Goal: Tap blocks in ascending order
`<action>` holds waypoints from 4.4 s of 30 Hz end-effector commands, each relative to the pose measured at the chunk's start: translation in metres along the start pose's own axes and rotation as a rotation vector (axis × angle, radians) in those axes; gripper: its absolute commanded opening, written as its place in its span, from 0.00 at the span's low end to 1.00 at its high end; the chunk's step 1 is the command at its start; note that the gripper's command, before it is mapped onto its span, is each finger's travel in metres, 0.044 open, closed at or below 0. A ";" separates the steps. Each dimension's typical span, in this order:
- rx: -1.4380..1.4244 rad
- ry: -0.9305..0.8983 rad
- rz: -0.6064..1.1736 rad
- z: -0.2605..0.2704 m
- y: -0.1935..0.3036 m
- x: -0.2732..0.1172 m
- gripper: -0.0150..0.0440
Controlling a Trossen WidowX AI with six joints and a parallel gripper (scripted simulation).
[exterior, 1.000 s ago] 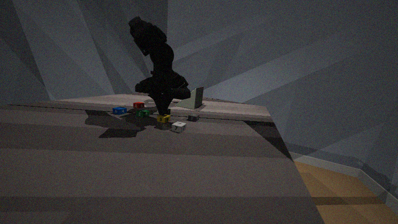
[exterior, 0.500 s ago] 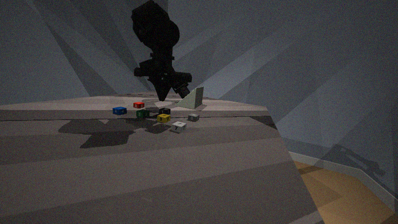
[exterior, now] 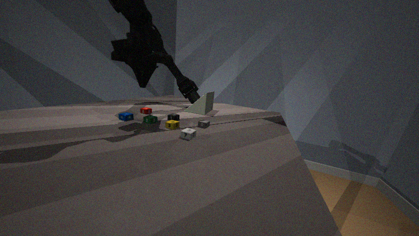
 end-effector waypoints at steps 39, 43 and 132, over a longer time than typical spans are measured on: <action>0.025 0.011 0.002 -0.090 -0.020 0.102 0.29; 0.025 0.011 0.002 -0.090 -0.020 0.104 0.29; 0.028 -0.006 0.004 0.188 0.020 0.074 0.29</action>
Point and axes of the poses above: the point midway between the two fingers, 35 mm back from their tips, its own x axis out along the fingers, its own z axis across the jaws, y = z × x, the point moved 2 cm from there along -x, back along the fingers, and after that the axes turned 9 degrees about x, right-handed, at the moved point
